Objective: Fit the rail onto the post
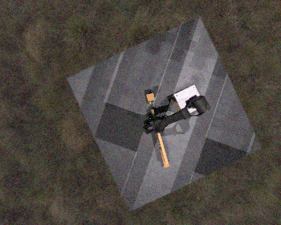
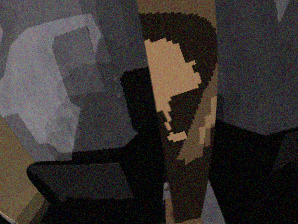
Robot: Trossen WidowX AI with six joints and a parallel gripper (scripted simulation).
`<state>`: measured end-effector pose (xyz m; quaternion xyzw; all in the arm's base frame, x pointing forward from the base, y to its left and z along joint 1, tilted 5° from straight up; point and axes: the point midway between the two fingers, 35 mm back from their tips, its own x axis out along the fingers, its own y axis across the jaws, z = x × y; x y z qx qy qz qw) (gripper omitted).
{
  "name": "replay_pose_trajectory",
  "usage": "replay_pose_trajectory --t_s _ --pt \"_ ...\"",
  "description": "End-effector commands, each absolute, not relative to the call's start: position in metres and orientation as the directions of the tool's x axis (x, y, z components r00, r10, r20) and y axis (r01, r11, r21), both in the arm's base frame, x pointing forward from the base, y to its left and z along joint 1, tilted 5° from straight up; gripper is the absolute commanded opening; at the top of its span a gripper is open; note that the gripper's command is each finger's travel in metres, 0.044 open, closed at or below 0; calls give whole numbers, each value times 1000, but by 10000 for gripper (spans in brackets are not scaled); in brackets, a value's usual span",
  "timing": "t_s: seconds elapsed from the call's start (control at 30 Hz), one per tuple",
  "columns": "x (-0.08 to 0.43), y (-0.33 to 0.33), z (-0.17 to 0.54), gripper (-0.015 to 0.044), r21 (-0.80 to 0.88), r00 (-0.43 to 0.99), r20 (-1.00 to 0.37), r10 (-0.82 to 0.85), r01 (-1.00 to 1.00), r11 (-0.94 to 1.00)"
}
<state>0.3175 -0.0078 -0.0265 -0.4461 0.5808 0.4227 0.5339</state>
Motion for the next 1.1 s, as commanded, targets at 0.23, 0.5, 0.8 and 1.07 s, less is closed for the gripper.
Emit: replay_pose_trajectory --t_s 0.23,0.5,0.8,1.07 --pt "322 -6 -17 0 4 -19 -998 -59 -970 242" --pt "323 -6 -13 0 4 -19 -998 -59 -970 242" --pt "323 -6 -9 0 4 -19 -998 -59 -970 242" --pt "323 -6 -5 0 4 -19 -998 -59 -970 242"
